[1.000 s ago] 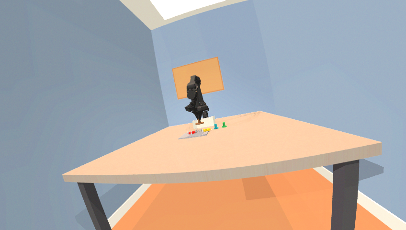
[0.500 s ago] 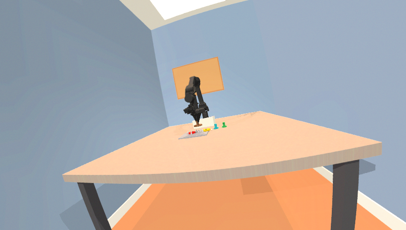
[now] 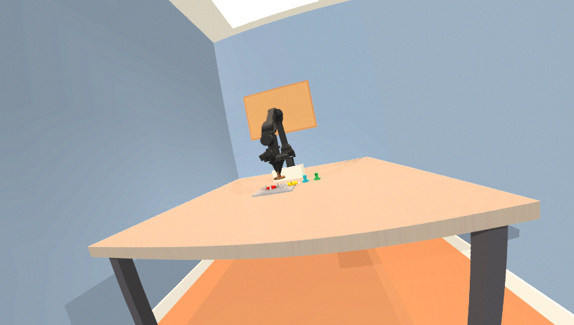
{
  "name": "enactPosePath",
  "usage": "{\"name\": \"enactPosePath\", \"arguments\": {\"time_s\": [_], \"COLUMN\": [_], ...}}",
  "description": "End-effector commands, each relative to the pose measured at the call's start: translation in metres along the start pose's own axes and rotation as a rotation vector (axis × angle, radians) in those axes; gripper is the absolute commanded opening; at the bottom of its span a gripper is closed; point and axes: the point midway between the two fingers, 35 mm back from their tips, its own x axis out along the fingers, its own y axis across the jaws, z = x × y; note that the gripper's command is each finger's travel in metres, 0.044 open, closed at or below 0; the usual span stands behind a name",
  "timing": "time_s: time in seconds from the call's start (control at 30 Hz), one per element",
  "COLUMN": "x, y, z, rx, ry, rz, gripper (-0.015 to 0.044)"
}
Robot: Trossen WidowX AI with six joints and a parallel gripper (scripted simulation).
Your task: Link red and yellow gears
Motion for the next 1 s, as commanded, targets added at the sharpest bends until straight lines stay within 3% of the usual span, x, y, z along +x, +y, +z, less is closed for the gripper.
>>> {"name": "enactPosePath", "arguments": {"time_s": [0.0, 0.97], "x": [-0.001, 0.025], "y": [0.000, 0.000], "z": [0.001, 0.001], "rx": [-0.003, -0.117], "ry": [-0.006, -0.006], "rz": [0.002, 0.002], "gripper": [0.0000, 0.0000]}}
